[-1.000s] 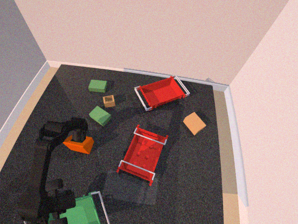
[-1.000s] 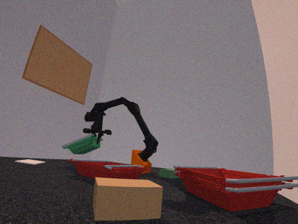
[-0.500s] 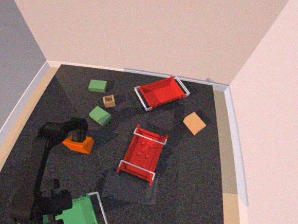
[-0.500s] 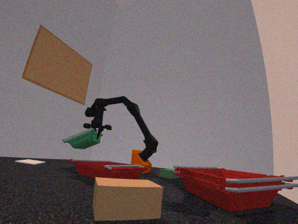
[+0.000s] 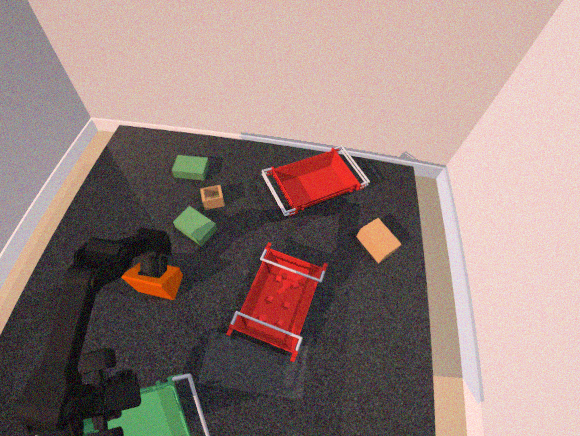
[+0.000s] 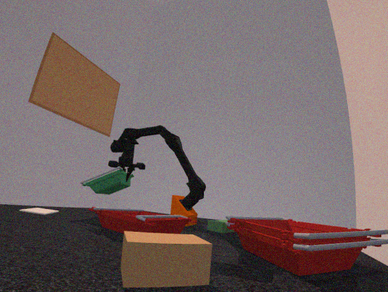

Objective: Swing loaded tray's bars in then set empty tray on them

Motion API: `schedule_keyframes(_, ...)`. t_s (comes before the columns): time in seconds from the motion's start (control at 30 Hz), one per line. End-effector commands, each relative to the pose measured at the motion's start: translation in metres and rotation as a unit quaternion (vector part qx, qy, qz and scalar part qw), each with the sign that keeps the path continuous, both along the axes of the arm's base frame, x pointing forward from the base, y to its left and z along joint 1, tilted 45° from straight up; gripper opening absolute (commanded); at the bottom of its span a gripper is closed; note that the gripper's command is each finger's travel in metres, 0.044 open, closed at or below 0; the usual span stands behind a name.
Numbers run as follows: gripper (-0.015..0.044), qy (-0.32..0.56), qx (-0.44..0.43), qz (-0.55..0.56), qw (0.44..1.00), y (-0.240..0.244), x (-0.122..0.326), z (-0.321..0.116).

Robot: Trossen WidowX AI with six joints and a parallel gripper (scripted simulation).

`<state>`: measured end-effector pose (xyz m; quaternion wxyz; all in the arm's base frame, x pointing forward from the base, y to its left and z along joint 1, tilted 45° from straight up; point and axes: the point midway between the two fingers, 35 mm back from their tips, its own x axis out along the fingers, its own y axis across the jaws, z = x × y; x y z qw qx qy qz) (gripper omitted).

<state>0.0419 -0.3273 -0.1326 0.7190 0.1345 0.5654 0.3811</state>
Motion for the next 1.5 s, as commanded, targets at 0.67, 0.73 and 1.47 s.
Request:
schedule_keyframes(0.67, 0.0, -0.056, -0.036, 0.059, 0.996, 0.001, 0.074, 0.051)
schedule_keyframes(0.73, 0.0, -0.064, -0.039, 0.067, 0.995, 0.004, 0.084, 0.058)
schedule_keyframes(1.47, 0.0, -0.156, -0.055, 0.158, 0.974, 0.058, 0.185, 0.13)
